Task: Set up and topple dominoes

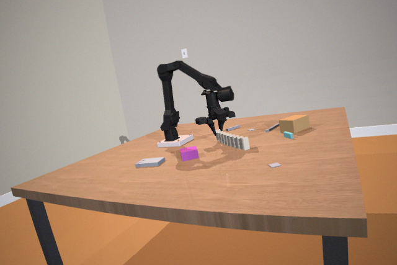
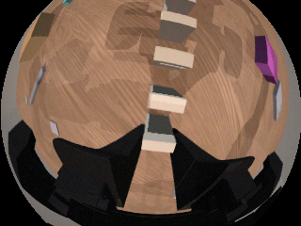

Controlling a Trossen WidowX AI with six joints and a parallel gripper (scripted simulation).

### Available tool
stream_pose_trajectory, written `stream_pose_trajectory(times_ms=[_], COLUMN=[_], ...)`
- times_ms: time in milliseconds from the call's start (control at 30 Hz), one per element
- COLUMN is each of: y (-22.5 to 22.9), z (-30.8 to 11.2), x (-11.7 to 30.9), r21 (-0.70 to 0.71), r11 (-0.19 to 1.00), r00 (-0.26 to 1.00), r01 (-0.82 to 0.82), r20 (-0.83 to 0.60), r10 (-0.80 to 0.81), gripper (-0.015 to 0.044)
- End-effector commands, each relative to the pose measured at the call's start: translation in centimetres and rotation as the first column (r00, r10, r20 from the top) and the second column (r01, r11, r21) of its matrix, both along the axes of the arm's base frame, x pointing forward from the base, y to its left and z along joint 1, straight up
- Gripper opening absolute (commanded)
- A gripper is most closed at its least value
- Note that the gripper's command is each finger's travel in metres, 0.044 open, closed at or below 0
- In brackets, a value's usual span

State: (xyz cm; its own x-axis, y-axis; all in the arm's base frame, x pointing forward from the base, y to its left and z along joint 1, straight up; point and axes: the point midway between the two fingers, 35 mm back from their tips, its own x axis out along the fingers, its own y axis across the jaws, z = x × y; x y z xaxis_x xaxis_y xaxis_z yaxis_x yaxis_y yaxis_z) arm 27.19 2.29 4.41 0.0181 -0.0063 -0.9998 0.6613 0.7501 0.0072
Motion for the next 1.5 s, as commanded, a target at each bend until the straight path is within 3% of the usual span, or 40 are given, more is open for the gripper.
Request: stream_pose_trajectory(times_ms=[0, 367, 500, 800, 1000, 1067, 1233, 1367, 1467], y=[0.0, 0.0, 0.0, 0.1, 0.1, 0.2, 1.1, 1.8, 2.2], z=[-0.1, -0.1, 0.9, 12.9, 13.1, 12.8, 10.8, 9.1, 7.8], x=[0.0, 0.0, 0.3, -0.2, -0.2, -0.3, -1.0, -1.8, -2.4], r21=[0.002, 0.002, 0.001, 0.000, 0.000, -0.001, -0.008, -0.011, -0.011], r11=[1.000, 1.000, 1.000, 1.000, 1.000, 0.998, 0.839, 0.545, 0.257], r00=[1.000, 1.000, 1.000, 1.000, 1.000, 0.998, 0.840, 0.545, 0.258], r01=[0.001, 0.001, -0.001, 0.000, 0.000, -0.068, -0.543, -0.839, -0.966], r20=[0.001, 0.001, 0.003, 0.001, 0.000, 0.000, -0.005, -0.011, -0.016], r10=[-0.001, -0.001, 0.001, 0.000, 0.000, 0.068, 0.543, 0.839, 0.966], gripper=[0.0160, 0.0440, 0.0440, 0.0440, 0.0440, 0.0387, 0.0256, 0.0151, 0.0073])
